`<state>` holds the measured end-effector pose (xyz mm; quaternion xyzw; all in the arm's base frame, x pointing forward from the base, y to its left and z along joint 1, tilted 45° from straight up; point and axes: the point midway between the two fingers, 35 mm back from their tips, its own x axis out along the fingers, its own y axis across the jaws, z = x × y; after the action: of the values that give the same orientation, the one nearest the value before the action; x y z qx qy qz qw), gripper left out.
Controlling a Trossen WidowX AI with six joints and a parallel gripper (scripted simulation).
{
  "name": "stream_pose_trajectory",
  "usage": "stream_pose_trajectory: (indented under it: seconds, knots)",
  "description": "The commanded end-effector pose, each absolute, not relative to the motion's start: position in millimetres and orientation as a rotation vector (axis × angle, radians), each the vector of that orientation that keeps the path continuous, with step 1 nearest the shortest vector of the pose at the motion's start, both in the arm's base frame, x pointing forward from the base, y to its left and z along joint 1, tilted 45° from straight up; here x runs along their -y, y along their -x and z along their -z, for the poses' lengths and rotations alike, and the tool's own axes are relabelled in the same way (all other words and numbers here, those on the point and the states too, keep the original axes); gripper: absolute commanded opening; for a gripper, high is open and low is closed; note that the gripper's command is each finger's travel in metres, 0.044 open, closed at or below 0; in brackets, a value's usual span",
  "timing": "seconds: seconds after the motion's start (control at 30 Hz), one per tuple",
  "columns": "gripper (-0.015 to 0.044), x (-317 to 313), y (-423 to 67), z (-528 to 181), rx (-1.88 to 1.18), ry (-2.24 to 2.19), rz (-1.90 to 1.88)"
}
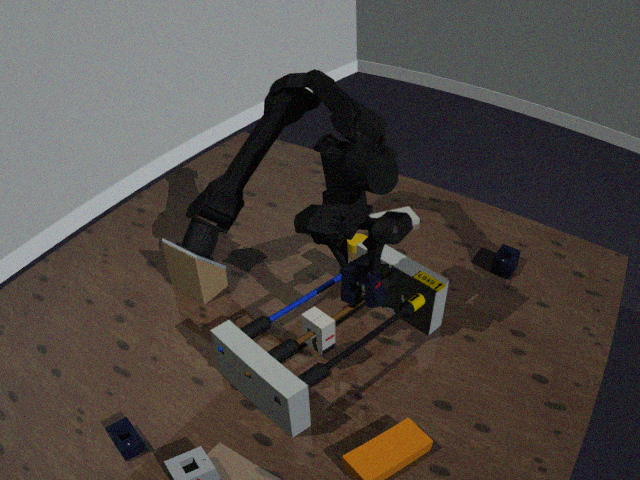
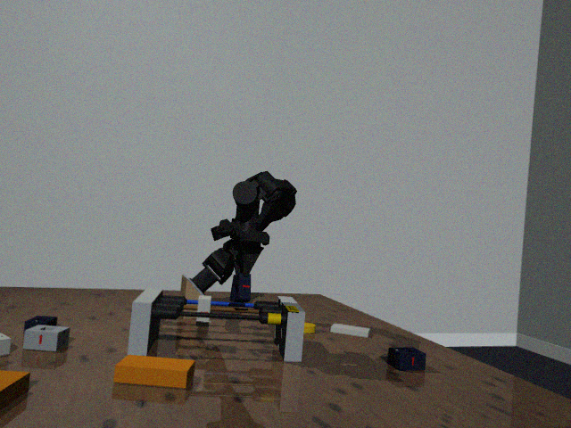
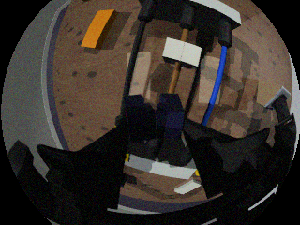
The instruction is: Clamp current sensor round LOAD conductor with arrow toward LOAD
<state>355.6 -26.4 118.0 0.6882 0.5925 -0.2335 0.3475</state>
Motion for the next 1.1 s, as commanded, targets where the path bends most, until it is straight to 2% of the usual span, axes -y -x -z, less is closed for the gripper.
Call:
stream_pose_trajectory:
  seconds: [0.0, 0.2, 1.07]
  knots:
    - [0.0000, 25, -375, -115, -1.515, -1.879, 0.689]
    - [0.0000, 23, -396, -110, -1.491, -1.993, 0.805]
    - [0.0000, -1, -406, -83, -1.490, -1.996, 0.808]
